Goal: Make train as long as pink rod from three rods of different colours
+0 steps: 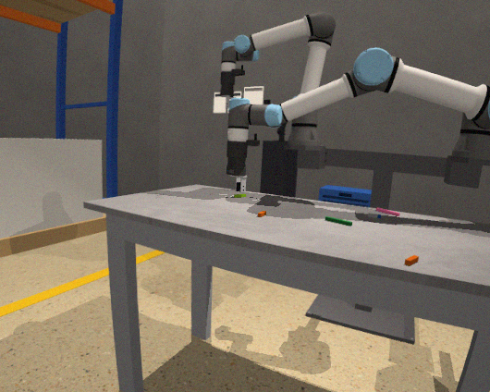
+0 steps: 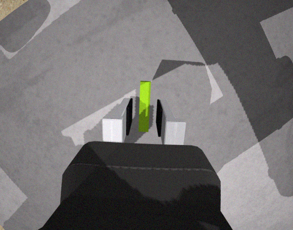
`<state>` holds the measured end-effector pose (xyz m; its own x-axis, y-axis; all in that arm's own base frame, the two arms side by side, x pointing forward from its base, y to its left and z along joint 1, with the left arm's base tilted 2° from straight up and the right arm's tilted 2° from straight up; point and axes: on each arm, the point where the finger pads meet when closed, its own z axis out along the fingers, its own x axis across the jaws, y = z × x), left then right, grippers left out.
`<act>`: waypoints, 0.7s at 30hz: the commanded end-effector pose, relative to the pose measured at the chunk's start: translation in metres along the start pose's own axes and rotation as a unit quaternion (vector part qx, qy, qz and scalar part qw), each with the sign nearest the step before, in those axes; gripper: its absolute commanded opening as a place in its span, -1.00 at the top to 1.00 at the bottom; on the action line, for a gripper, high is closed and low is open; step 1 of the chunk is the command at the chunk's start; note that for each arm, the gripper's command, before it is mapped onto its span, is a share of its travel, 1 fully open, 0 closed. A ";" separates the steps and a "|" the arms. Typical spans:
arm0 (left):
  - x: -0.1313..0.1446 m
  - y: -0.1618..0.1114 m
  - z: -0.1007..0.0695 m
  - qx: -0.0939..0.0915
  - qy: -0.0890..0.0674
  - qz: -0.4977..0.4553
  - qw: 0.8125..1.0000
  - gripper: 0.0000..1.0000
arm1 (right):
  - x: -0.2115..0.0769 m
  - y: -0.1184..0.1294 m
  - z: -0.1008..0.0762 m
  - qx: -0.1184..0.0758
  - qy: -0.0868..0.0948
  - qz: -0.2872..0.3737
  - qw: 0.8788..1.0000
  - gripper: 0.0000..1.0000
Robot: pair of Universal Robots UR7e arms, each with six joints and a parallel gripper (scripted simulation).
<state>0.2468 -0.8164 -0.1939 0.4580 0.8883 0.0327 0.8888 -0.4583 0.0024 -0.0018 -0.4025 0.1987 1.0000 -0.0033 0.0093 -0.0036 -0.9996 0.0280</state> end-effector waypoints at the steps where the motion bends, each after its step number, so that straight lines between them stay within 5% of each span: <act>1: -0.001 0.001 -0.001 -0.001 -0.001 0.000 1.000 -0.07 | 0.000 0.001 -0.001 -0.001 0.000 0.000 1.000 -1.00; 21: -0.001 0.001 0.001 -0.001 -0.001 0.000 1.000 -0.07 | 0.000 0.001 -0.001 -0.001 0.000 0.000 1.000 -1.00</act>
<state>0.2469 -0.8164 -0.1969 0.4580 0.8883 0.0328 0.8888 -0.4583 0.0023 -0.0018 -0.4025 0.1987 1.0000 -0.0033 0.0093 -0.0036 -0.9996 0.0280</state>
